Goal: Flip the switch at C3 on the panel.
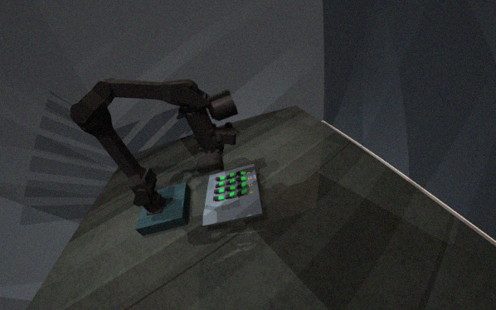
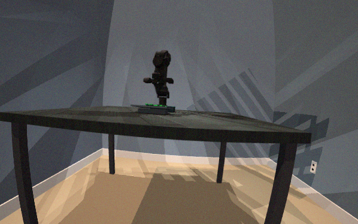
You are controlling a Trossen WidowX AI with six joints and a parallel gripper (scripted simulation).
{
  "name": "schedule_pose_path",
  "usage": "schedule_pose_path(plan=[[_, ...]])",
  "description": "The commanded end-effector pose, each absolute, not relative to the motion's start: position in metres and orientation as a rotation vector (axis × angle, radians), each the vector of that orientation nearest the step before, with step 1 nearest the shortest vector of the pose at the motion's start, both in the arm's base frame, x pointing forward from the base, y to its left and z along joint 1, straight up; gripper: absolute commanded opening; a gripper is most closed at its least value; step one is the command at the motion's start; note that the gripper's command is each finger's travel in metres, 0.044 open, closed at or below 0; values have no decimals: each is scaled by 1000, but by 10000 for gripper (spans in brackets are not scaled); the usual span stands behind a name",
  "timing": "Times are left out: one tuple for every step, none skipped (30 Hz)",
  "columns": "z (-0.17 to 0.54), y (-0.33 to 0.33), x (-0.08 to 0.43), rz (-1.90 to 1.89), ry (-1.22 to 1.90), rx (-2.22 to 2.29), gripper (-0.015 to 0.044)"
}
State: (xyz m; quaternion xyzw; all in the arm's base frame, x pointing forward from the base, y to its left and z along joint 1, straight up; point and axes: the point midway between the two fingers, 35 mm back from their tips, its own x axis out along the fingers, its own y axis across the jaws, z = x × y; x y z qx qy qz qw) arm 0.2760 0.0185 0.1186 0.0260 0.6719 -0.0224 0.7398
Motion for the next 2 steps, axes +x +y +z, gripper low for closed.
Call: schedule_pose_path(plan=[[119, 18, 276, -55, 1475, 56, 0], [119, 18, 276, -55, 1475, 56, 0]])
